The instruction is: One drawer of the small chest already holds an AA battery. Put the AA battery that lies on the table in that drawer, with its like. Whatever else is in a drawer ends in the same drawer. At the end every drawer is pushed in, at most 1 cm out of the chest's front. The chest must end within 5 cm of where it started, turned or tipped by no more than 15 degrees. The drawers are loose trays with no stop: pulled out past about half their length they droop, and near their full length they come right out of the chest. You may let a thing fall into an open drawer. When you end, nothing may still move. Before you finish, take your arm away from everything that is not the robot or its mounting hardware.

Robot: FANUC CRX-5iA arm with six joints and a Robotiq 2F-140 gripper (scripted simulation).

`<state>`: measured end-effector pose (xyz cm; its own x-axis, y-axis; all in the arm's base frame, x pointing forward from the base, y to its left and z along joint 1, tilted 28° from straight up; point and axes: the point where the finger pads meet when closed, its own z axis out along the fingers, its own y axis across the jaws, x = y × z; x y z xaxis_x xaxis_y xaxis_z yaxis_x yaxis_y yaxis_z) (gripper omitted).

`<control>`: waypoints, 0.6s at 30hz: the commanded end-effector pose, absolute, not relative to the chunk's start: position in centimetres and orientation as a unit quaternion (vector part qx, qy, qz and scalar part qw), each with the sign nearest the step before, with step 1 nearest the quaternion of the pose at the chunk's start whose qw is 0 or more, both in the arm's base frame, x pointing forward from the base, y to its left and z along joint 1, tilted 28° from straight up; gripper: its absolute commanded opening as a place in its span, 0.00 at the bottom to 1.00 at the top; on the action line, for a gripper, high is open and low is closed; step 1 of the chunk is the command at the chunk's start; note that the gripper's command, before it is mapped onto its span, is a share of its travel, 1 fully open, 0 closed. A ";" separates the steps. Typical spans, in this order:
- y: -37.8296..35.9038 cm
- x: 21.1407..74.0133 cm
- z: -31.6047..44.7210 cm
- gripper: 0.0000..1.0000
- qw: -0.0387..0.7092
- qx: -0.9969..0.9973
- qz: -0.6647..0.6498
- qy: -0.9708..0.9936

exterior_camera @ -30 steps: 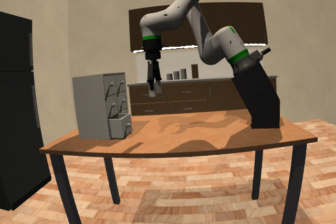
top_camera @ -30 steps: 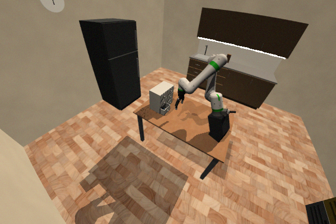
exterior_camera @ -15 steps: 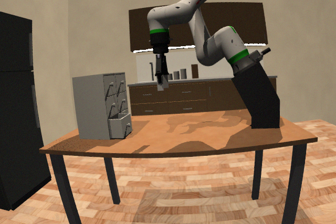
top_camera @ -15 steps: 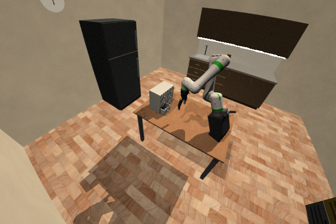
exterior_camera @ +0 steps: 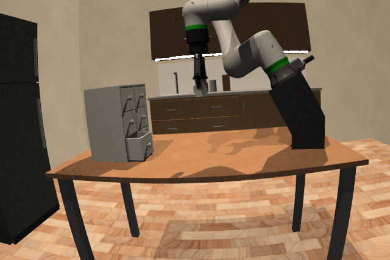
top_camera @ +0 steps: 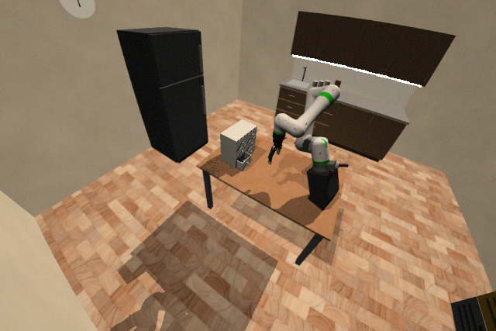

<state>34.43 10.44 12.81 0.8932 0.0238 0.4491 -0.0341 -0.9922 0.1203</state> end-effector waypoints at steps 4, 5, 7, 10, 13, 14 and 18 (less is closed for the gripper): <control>10.7 34.2 12.9 1.00 0.061 0.971 0.232 0.000; 10.8 34.2 12.8 1.00 0.060 0.971 0.231 0.001; 11.2 34.0 12.4 1.00 0.054 0.973 0.226 0.007; 13.3 33.3 10.7 1.00 0.029 0.978 0.205 0.034; 17.4 31.8 7.8 1.00 -0.026 0.981 0.173 0.080; 17.4 31.8 7.8 1.00 -0.026 0.981 0.173 0.080; 21.2 30.6 5.9 1.00 -0.080 0.978 0.154 0.115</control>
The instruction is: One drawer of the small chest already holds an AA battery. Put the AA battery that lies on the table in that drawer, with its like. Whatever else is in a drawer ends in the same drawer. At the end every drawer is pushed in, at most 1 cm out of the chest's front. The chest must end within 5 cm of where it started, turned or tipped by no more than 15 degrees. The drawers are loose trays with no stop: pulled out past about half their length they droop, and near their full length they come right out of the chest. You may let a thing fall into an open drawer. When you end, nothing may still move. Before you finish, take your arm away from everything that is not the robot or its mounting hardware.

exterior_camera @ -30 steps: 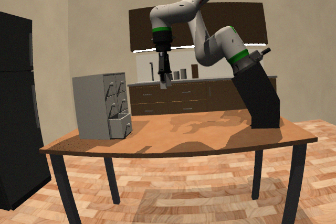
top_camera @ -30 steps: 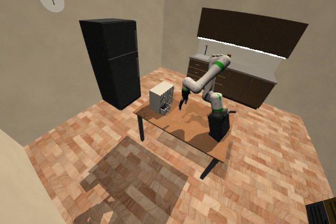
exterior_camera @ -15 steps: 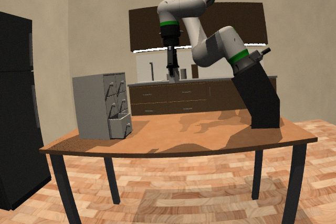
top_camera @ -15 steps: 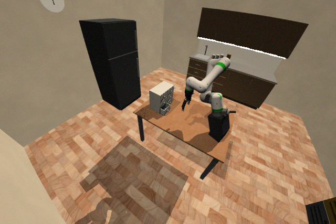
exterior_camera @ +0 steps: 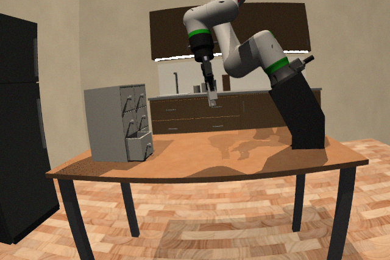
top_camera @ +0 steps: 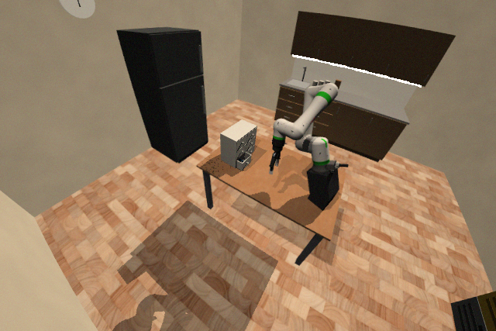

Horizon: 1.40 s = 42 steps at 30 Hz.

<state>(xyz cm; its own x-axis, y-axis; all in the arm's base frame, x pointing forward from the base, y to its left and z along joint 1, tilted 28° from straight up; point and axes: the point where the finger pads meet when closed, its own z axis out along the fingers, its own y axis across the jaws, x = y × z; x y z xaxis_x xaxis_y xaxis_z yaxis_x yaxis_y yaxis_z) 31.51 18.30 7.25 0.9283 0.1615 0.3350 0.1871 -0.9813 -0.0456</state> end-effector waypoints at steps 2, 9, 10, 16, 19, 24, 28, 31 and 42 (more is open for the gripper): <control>23.3 30.1 5.1 1.00 0.112 -0.974 -0.148 -0.132; 31.7 30.0 3.7 1.00 0.247 -0.937 -0.173 -0.174; 31.7 30.0 3.7 1.00 0.247 -0.937 -0.173 -0.174; 35.6 35.4 5.1 1.00 0.324 -0.885 -0.294 -0.159; 35.2 37.4 5.6 1.00 0.324 -0.872 -0.334 -0.148; 32.8 41.4 6.4 1.00 0.299 -0.850 -0.416 -0.121; 28.8 44.8 6.9 1.00 0.245 -0.832 -0.489 -0.094; 26.4 46.0 7.2 1.00 0.210 -0.824 -0.519 -0.082; 16.9 48.3 7.9 1.00 0.066 -0.800 -0.595 -0.045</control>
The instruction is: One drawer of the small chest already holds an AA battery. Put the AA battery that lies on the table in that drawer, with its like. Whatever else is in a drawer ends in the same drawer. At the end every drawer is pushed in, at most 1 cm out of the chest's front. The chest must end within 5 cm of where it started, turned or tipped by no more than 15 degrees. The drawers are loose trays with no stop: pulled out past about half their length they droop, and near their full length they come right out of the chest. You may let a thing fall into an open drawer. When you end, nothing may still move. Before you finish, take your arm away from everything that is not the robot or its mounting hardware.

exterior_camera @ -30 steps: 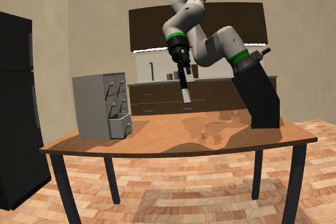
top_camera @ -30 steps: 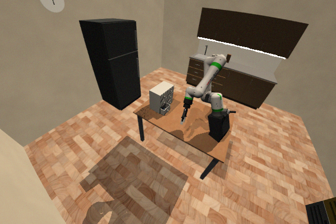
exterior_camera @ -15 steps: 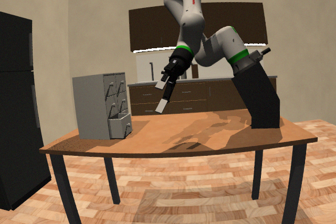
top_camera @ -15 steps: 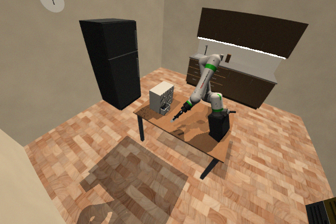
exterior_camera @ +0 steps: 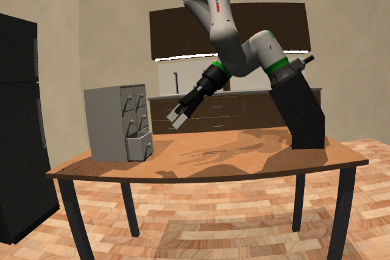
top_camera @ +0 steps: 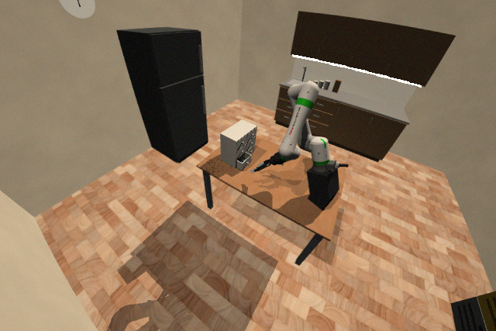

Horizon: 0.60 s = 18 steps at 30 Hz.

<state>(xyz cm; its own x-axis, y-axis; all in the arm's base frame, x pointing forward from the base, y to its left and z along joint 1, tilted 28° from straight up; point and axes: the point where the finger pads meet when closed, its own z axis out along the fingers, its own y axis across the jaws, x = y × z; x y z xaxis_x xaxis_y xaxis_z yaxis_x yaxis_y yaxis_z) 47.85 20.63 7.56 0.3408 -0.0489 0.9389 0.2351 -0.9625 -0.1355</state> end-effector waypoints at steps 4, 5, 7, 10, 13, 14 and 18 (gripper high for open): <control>12.2 48.2 8.4 1.00 -0.013 -0.788 -0.614 -0.031; 11.3 48.0 8.5 1.00 -0.029 -0.786 -0.617 -0.029; 10.1 47.9 8.6 1.00 -0.049 -0.783 -0.620 -0.026; 9.8 47.8 8.7 1.00 -0.055 -0.782 -0.620 -0.025; 9.8 47.8 8.7 0.00 -0.055 -0.782 -0.620 -0.025; 9.8 47.8 8.7 0.00 -0.055 -0.782 -0.620 -0.025; 9.8 47.8 8.7 0.00 -0.055 -0.782 -0.620 -0.025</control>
